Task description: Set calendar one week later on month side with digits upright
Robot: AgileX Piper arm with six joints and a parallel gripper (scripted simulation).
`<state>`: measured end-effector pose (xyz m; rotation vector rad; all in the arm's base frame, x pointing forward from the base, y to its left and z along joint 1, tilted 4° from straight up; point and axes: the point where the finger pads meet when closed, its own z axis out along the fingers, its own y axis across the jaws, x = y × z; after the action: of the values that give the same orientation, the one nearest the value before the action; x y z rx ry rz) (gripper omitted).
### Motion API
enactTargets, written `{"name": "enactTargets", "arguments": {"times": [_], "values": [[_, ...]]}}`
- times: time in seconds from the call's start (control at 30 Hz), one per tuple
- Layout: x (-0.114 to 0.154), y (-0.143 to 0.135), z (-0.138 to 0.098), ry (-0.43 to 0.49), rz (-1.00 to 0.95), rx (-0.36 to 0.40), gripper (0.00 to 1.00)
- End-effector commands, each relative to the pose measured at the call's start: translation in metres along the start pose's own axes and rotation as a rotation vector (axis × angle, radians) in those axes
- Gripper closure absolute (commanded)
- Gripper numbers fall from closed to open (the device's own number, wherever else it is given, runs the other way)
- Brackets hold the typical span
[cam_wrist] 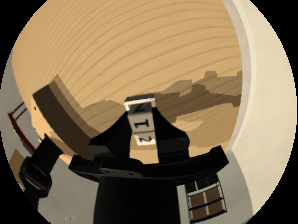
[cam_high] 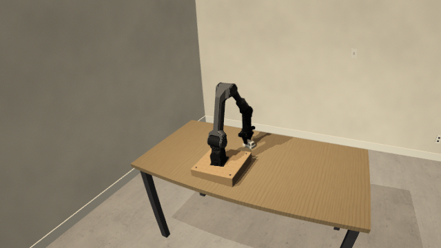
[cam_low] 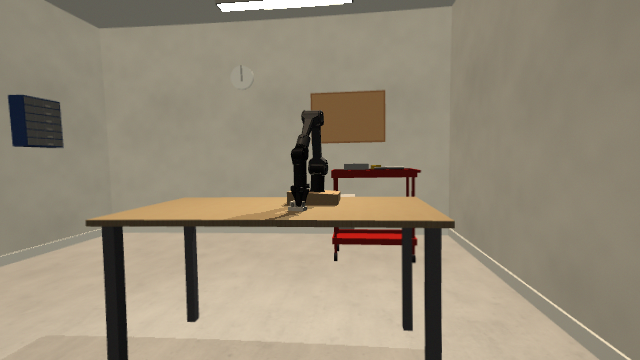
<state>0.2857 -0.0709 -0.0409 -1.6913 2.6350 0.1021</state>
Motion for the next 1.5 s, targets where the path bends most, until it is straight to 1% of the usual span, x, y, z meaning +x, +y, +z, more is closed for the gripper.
{"name": "enactTargets", "arguments": {"times": [0.0, 1.13, 1.17, 1.3, 1.33, 1.4, 1.43, 1.47], "values": [[-0.0001, 0.0007, 0.0012, 0.0, -0.001, -0.003, 0.67], [-0.0001, 0.0007, 0.0012, 0.0, -0.001, -0.003, 0.67], [-0.0001, 0.0007, 0.0012, 0.0, -0.001, -0.003, 0.62], [-0.0001, 0.0007, 0.0012, 0.0, -0.001, -0.003, 0.62], [-0.0001, 0.0007, 0.0012, 0.0, -0.001, -0.003, 0.57], [-0.0001, 0.0007, 0.0012, 0.0, -0.001, -0.003, 0.57], [-0.0001, 0.0007, 0.0012, 0.0, -0.001, -0.003, 0.52], [-0.0001, 0.0007, 0.0012, 0.0, -0.001, -0.003, 0.52]]}}
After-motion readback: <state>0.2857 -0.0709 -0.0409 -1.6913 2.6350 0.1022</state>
